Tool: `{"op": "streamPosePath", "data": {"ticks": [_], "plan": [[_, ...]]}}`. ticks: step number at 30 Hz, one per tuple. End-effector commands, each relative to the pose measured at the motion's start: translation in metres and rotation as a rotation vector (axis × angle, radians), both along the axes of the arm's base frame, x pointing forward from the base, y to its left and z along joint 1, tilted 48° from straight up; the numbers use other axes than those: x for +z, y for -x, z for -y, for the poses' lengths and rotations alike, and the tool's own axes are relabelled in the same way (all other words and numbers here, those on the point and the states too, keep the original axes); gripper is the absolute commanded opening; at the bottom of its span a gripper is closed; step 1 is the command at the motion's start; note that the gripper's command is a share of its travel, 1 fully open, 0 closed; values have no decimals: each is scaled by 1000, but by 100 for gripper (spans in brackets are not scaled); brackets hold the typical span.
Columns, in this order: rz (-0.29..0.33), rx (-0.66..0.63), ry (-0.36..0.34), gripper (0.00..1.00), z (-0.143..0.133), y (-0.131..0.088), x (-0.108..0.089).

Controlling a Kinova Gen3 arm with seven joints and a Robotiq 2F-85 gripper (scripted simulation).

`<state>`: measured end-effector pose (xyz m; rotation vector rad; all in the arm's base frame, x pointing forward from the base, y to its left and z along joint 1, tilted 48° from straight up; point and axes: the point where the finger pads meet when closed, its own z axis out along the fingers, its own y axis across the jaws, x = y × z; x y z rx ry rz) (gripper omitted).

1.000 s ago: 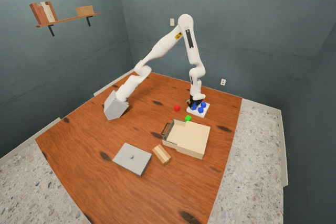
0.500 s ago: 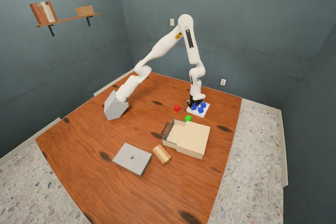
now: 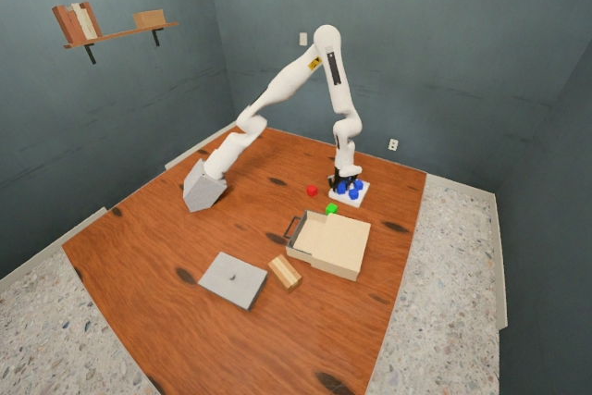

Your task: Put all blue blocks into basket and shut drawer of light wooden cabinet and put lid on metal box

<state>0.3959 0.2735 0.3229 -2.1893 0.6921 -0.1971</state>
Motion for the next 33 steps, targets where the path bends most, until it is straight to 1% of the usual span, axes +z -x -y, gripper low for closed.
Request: {"op": "streamPosePath", "data": {"ticks": [1, 24, 33], "plan": [[-1, -7, 3, 60, 2, -1, -2], [-1, -7, 3, 60, 2, -1, -2], [0, -6, 3, 60, 6, 0, 3]]}}
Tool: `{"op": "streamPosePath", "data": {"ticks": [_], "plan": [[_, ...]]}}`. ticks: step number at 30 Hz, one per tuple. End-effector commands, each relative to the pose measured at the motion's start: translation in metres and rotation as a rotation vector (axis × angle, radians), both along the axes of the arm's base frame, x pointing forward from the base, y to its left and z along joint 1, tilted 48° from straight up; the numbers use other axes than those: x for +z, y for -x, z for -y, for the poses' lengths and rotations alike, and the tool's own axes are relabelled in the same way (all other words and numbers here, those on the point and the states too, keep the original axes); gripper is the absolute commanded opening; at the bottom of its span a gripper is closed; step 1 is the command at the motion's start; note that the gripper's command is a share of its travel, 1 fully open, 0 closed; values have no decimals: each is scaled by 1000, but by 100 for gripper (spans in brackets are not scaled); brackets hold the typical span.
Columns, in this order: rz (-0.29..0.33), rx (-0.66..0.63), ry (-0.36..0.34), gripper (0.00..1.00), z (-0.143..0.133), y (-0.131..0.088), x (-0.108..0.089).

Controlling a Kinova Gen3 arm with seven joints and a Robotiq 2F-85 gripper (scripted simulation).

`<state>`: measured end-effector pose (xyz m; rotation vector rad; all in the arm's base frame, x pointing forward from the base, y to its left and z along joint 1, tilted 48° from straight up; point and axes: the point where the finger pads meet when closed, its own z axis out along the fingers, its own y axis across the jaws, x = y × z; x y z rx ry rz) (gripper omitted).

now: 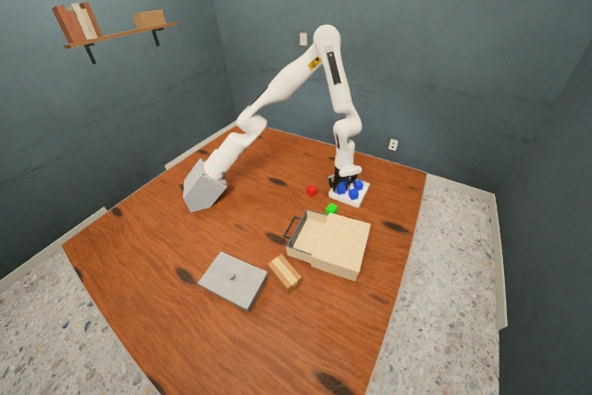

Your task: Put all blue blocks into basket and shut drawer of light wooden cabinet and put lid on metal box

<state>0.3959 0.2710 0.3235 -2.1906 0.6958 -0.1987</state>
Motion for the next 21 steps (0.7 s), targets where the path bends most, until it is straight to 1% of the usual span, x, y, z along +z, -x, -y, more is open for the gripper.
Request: {"op": "streamPosePath", "data": {"ticks": [1, 4, 18, 21], "plan": [[1, -3, 1, 60, 4, 1, 3], [1, -3, 1, 60, 5, 1, 4], [2, -3, 1, 60, 25, 12, 25], [2, -3, 1, 60, 26, 13, 26]]}}
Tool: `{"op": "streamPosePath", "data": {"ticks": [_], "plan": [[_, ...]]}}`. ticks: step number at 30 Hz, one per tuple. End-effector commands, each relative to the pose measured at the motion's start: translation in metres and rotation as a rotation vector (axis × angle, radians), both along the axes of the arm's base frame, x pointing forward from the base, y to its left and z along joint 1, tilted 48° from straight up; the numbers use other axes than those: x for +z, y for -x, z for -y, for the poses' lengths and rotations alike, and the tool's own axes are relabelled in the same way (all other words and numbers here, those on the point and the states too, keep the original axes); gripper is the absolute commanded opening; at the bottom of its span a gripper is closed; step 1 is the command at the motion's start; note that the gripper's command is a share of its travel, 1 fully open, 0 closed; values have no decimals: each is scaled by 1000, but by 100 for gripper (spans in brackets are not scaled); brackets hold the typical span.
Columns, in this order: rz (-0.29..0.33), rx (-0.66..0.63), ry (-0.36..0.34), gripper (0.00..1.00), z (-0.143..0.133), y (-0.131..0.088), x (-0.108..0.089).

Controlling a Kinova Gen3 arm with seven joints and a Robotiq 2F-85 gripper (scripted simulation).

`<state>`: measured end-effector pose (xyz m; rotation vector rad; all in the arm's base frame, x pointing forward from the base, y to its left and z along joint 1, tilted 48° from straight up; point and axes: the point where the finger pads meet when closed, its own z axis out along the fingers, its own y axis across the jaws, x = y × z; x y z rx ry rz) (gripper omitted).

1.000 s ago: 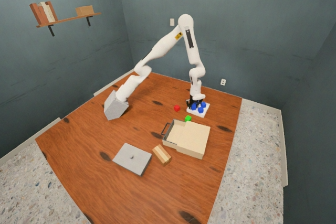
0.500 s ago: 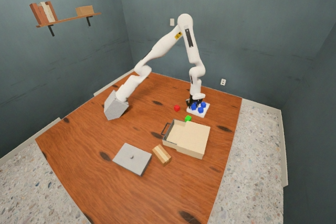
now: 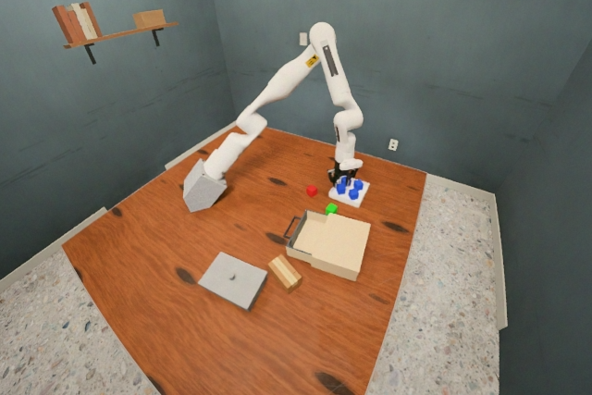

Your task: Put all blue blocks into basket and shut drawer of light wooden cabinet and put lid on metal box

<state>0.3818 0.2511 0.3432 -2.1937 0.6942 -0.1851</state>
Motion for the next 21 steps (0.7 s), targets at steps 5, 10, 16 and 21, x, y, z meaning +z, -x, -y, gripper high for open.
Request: {"op": "streamPosePath", "data": {"ticks": [5, 10, 16, 21], "plan": [[11, -9, 3, 60, 12, 2, 12], [11, -9, 3, 60, 18, 5, 18], [11, -9, 3, 60, 23, 8, 23], [12, -9, 3, 60, 31, 13, 31]]}}
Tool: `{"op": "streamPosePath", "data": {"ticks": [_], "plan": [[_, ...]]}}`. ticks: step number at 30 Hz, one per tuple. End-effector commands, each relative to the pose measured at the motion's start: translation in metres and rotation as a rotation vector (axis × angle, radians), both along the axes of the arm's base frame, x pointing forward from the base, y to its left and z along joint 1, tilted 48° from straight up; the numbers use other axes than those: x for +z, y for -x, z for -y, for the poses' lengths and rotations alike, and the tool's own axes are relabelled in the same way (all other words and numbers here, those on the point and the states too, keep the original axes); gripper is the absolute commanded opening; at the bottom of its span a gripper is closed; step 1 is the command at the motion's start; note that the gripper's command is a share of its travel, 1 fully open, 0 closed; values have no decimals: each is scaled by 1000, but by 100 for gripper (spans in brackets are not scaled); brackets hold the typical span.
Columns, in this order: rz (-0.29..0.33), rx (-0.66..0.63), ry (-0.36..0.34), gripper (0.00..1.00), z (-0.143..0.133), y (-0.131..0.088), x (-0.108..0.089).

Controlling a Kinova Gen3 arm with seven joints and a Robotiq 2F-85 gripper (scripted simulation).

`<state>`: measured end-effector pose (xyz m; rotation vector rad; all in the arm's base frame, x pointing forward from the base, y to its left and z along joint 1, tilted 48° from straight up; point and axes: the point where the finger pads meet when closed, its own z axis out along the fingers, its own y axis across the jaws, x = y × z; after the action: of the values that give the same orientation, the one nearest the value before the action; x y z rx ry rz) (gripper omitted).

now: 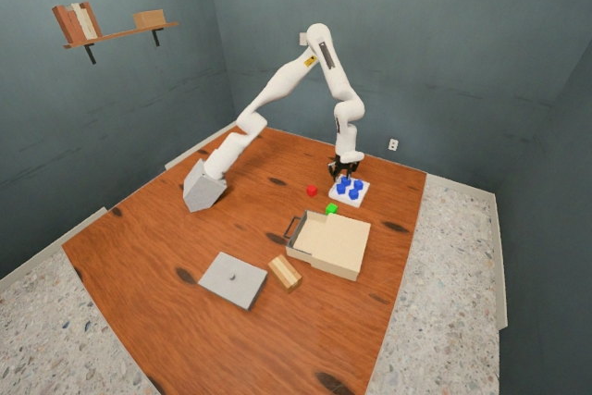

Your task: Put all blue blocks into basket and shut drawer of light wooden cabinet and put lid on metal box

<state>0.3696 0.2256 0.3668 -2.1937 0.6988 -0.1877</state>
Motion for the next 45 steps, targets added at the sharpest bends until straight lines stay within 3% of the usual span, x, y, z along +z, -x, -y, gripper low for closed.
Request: {"op": "streamPosePath", "data": {"ticks": [1, 26, 45], "plan": [[12, -4, 2, 60, 7, 2, 10], [13, -3, 3, 60, 50, 26, 54], [13, -3, 3, 60, 57, 30, 60]]}}
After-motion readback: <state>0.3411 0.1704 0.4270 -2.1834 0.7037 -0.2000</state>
